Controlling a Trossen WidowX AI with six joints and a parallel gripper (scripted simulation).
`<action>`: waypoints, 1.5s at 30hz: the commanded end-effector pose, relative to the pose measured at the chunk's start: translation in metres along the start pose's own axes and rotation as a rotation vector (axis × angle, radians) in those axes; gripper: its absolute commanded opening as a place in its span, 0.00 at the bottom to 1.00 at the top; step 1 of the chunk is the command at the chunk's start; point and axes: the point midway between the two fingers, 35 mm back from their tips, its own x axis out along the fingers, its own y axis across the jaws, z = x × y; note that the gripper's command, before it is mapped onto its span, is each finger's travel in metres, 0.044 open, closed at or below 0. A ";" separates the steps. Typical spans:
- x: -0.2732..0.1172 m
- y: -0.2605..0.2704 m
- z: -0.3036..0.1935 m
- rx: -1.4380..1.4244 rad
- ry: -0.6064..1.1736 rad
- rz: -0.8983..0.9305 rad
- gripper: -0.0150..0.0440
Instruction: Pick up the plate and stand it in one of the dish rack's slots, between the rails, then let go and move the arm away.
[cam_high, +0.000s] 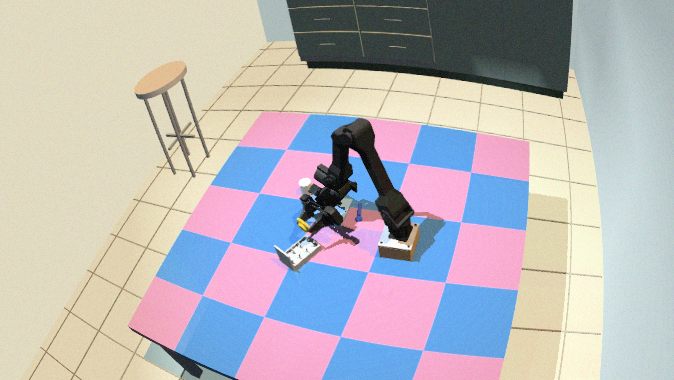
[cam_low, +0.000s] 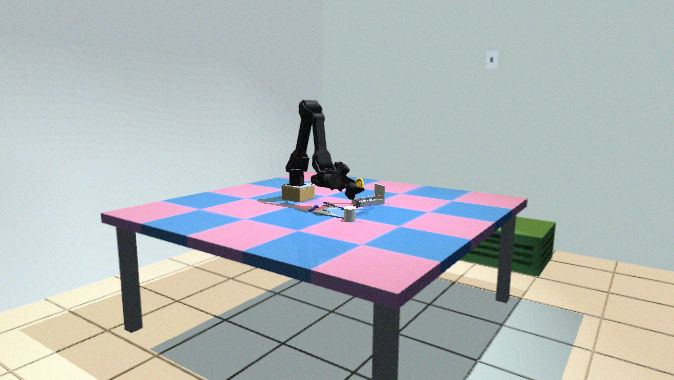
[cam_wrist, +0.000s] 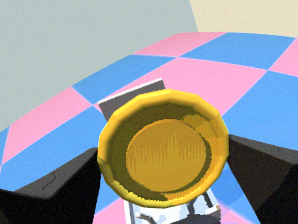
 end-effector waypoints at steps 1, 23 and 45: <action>-0.005 0.007 -0.003 -0.089 -0.082 0.003 0.25; -0.011 0.013 -0.008 -0.261 -0.170 -0.014 0.25; 0.001 0.001 -0.024 -0.260 -0.150 -0.011 0.25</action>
